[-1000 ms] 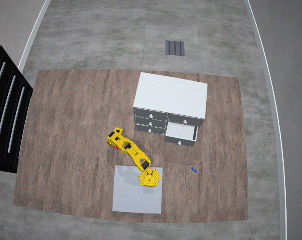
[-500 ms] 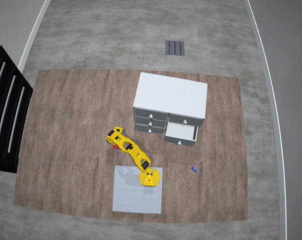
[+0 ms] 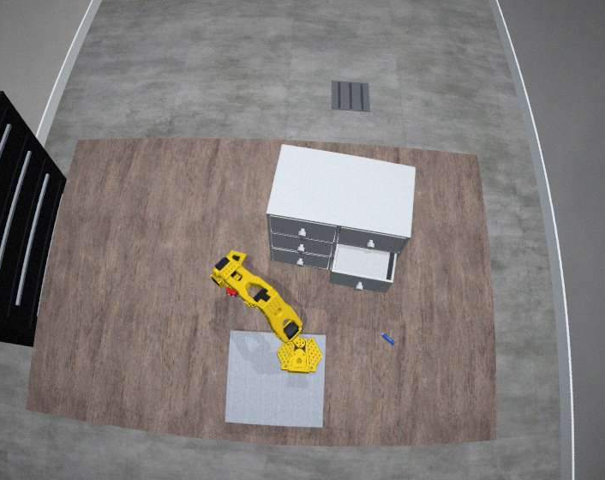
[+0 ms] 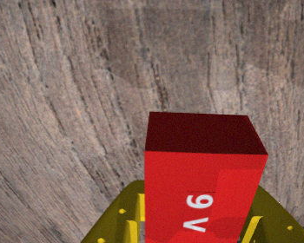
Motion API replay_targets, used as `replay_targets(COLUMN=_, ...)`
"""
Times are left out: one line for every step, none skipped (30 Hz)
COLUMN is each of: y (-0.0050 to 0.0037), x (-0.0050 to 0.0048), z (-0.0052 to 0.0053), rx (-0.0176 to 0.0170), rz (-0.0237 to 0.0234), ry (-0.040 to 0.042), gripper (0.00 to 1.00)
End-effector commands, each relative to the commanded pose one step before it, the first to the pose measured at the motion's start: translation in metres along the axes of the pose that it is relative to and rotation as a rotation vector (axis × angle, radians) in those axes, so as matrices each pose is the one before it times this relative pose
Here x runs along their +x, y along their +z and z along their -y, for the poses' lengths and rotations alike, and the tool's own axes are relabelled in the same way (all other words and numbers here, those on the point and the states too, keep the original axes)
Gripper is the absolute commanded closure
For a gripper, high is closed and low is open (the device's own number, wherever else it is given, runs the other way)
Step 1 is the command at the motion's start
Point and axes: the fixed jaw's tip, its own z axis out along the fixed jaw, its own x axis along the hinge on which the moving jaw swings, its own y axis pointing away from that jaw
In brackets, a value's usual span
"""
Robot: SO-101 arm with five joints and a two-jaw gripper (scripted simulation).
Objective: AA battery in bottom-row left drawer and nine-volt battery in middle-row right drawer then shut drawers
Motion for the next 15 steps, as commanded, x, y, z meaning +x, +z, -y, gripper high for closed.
replay_targets(y=-0.00711, x=-0.001319, z=-0.00304, rx=-0.02382, rz=0.01055, ry=-0.00257, gripper=1.0)
replay_targets(y=-0.000395, x=-0.000246, z=0.00179, rx=0.00002, rz=0.00007, ry=-0.01965, gripper=1.0)
replay_targets(y=-0.000381, x=-0.000186, z=0.00182, rx=0.00001, rz=0.00007, ry=-0.01965, gripper=1.0)
replay_targets(y=-0.000363, x=-0.000126, z=0.00184, rx=0.00002, rz=0.00006, ry=-0.01965, gripper=1.0)
replay_targets(y=-0.000348, x=-0.000065, z=0.00186, rx=0.00002, rz=0.00007, ry=-0.01965, gripper=1.0)
replay_targets(y=-0.00033, x=-0.000002, z=0.00188, rx=0.00003, rz=0.00006, ry=-0.01965, gripper=1.0)
replay_targets(y=-0.000315, x=0.00006, z=0.00189, rx=0.00002, rz=0.00007, ry=-0.01965, gripper=1.0)
replay_targets(y=-0.000296, x=0.000124, z=0.00191, rx=0.00003, rz=0.00006, ry=-0.01965, gripper=1.0)
replay_targets(y=-0.00028, x=0.000187, z=0.00192, rx=0.00002, rz=0.00007, ry=-0.01965, gripper=1.0)
replay_targets(y=-0.000261, x=0.000252, z=0.00193, rx=0.00003, rz=0.00006, ry=-0.01965, gripper=1.0)
replay_targets(y=-0.000245, x=0.000316, z=0.00193, rx=0.00003, rz=0.00007, ry=-0.01965, gripper=1.0)
replay_targets(y=-0.000226, x=0.000382, z=0.00194, rx=0.00004, rz=0.00006, ry=-0.01965, gripper=1.0)
replay_targets(y=-0.000209, x=0.000446, z=0.00194, rx=0.00003, rz=0.00007, ry=-0.01965, gripper=1.0)
replay_targets(y=-0.00019, x=0.000512, z=0.00194, rx=0.00004, rz=0.00006, ry=-0.01965, gripper=1.0)
replay_targets(y=-0.000173, x=0.000577, z=0.00194, rx=0.00003, rz=0.00006, ry=-0.01965, gripper=1.0)
